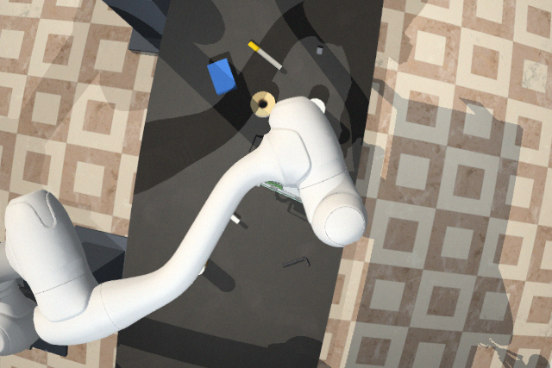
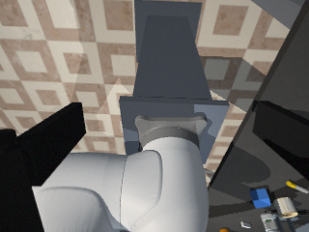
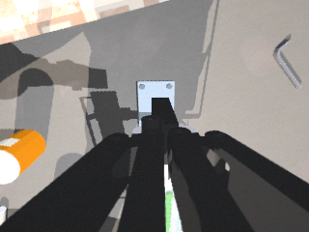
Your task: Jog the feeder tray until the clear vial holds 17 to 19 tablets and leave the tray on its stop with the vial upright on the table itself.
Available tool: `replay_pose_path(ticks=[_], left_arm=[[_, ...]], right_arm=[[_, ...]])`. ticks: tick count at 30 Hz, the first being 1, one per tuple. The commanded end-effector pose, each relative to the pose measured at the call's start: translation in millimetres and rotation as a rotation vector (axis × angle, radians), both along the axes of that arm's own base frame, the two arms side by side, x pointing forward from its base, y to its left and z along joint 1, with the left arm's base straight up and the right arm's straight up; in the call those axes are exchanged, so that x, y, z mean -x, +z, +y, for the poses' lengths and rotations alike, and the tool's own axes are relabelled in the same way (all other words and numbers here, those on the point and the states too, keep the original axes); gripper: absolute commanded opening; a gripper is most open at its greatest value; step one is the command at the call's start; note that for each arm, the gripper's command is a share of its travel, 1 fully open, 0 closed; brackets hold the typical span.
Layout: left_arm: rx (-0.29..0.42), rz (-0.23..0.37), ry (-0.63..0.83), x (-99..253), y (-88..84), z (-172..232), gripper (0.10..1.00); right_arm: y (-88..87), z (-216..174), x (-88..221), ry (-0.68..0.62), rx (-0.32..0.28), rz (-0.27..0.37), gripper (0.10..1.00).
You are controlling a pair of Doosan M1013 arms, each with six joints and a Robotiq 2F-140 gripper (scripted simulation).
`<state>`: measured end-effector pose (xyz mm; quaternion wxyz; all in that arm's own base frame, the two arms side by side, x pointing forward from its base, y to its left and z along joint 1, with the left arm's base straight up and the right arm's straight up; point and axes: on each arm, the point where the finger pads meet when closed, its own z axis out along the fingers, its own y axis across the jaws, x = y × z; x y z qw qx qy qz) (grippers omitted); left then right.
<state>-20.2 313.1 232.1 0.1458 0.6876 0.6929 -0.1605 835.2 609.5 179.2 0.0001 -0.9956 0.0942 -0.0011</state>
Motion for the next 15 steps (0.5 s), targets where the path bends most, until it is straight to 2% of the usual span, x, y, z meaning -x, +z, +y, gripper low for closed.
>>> replay_pose_path(ticks=[1,5,15], left_arm=[[-0.001,0.000,0.000,0,0.4,0,1.000],[-0.001,0.000,0.000,0,0.4,0,1.000],[-0.001,0.000,0.000,0,0.4,0,1.000]], right_arm=[[1.9,0,0,0.000,-0.001,0.001,0.099],[9.3,-5,-29,0.001,-0.001,0.001,0.099],[9.6,-5,-30,0.001,-0.001,0.001,0.099]])
